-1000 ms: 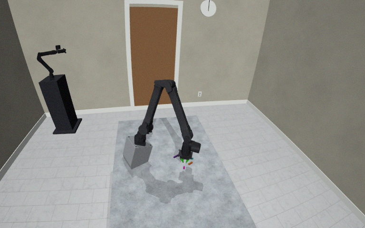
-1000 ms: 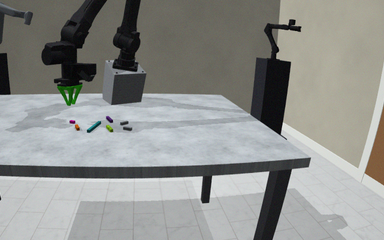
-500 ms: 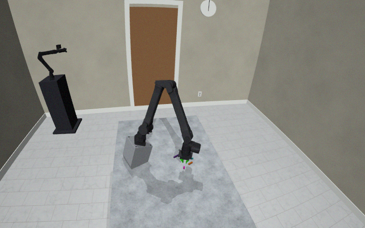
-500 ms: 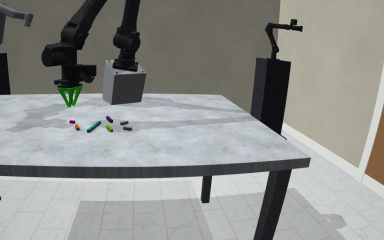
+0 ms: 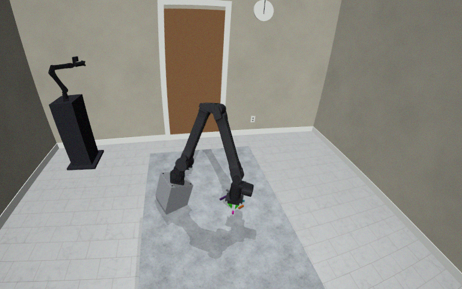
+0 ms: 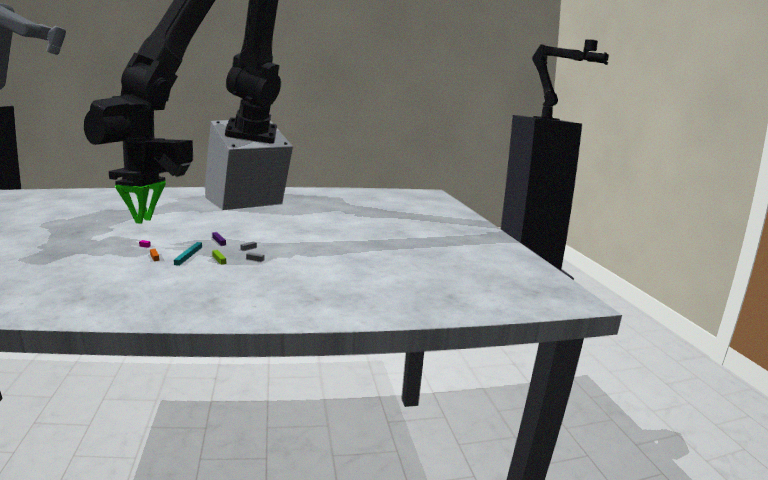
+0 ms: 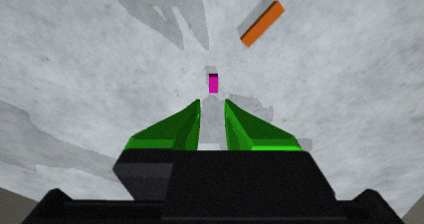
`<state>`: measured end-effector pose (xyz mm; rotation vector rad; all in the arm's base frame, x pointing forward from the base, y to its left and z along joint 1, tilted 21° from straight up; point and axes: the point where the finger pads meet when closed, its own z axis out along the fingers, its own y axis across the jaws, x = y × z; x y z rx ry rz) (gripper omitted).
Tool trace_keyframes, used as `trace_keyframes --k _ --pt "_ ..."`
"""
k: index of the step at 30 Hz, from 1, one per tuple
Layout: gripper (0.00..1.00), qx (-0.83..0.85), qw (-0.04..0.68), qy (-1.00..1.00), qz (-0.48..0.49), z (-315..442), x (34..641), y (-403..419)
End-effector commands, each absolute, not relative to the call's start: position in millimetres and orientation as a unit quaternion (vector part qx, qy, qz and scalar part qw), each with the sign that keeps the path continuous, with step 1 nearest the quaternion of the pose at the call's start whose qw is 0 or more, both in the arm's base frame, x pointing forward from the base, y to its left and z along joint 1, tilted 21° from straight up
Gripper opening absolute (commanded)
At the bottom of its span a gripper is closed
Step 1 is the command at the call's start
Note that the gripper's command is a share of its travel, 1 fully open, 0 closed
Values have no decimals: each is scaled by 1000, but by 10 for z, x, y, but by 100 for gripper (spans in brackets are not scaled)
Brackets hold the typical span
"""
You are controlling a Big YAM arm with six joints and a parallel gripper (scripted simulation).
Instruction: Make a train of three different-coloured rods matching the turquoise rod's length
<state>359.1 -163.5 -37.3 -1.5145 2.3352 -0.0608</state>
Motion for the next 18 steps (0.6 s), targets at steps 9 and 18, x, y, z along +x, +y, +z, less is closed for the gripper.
trace_keyframes --k 9,18 --pt "23 -534 182 825 -29 -472 3722 -1621" --pt "23 -534 183 825 -31 -560 3778 -1616"
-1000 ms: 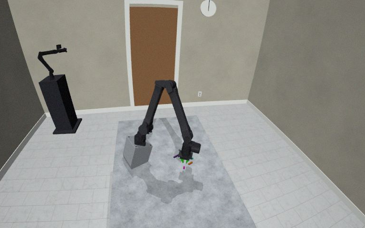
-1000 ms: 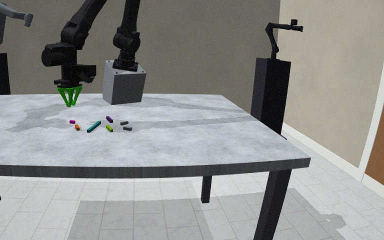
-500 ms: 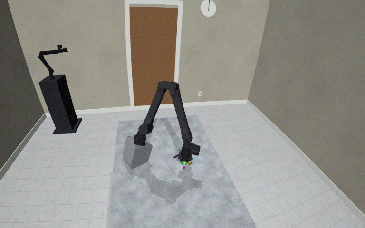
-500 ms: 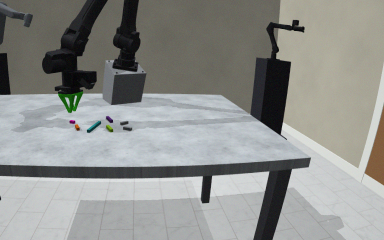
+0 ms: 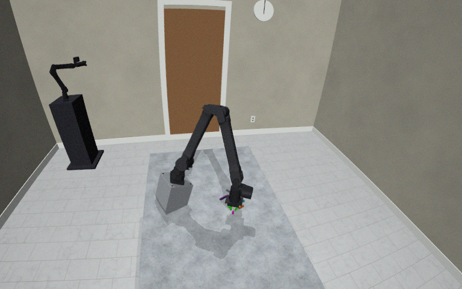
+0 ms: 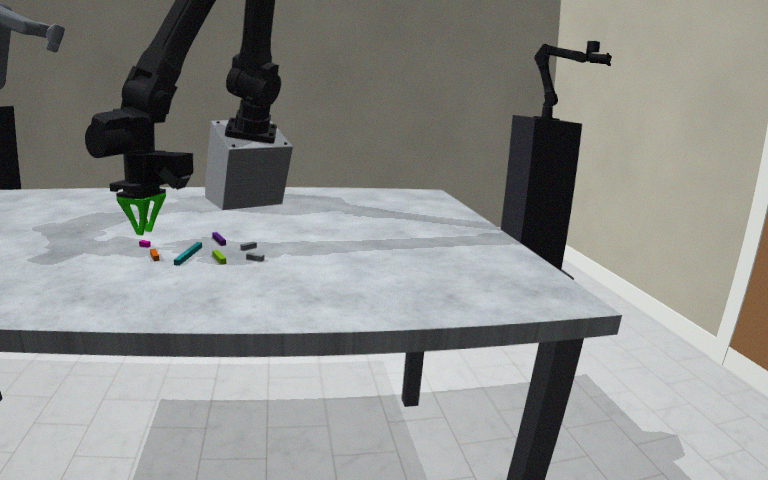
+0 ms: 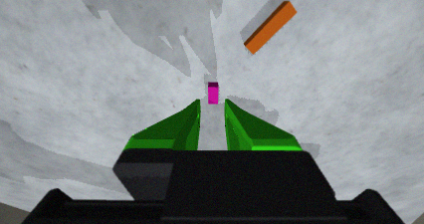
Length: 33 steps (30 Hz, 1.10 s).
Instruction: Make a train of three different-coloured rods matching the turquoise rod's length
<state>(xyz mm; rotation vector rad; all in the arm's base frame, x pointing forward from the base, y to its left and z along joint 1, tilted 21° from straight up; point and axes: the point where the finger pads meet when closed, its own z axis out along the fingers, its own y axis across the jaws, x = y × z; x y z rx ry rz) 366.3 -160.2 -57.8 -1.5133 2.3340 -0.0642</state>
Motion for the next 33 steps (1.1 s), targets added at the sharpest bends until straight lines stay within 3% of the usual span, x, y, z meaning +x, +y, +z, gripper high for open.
trace_keyframes --k 1,33 --pt "23 -534 183 825 -31 -560 3778 -1616" --pt "23 -534 187 824 -38 -555 3834 -1644"
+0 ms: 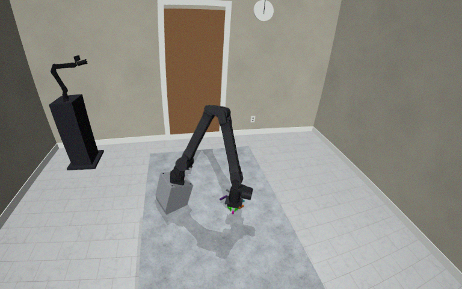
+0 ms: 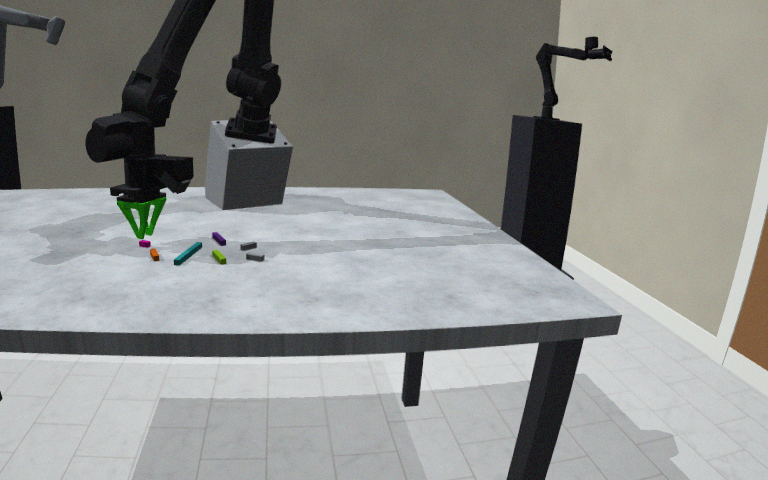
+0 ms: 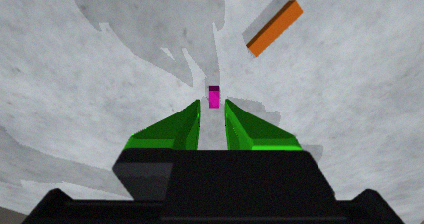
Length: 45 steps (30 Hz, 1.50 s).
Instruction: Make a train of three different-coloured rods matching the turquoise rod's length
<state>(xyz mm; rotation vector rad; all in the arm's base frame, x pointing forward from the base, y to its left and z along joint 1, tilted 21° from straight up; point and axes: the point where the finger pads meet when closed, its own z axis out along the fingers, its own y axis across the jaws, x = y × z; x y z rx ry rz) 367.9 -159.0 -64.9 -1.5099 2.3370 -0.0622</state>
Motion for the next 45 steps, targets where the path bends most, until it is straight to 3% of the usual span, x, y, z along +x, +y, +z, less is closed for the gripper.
trace_keyframes --k 1,45 --pt "23 -534 187 824 -38 -555 3834 -1644" --pt "23 -534 184 824 -34 -578 3781 -1731"
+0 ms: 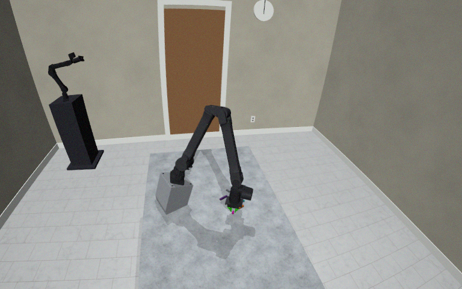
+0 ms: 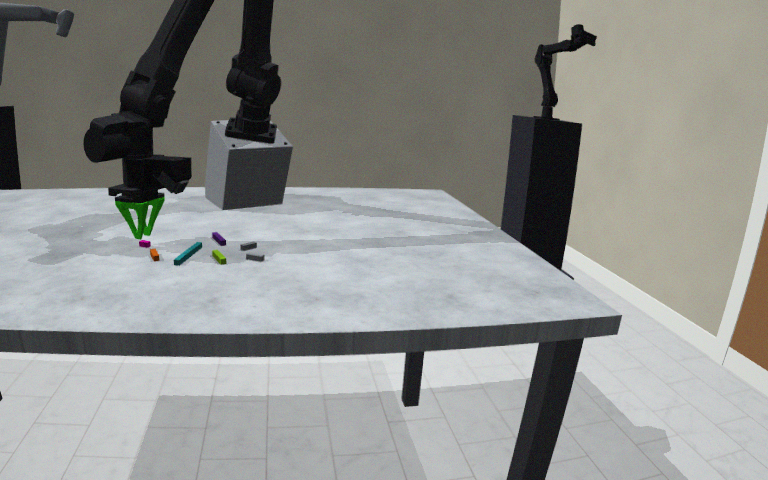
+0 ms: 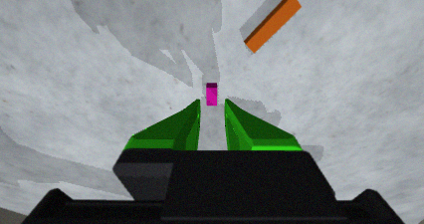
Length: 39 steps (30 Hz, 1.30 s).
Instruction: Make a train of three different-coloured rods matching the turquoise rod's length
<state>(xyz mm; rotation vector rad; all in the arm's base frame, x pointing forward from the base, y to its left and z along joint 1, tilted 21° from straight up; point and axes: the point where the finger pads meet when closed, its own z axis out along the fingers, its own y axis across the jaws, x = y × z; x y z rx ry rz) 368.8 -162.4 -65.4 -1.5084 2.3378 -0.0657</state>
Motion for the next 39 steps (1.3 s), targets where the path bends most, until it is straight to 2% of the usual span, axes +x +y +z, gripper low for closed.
trace_keyframes --k 1,39 --pt "23 -534 184 824 -34 -578 3781 -1731" --pt "23 -532 183 826 -33 -600 3735 -1746"
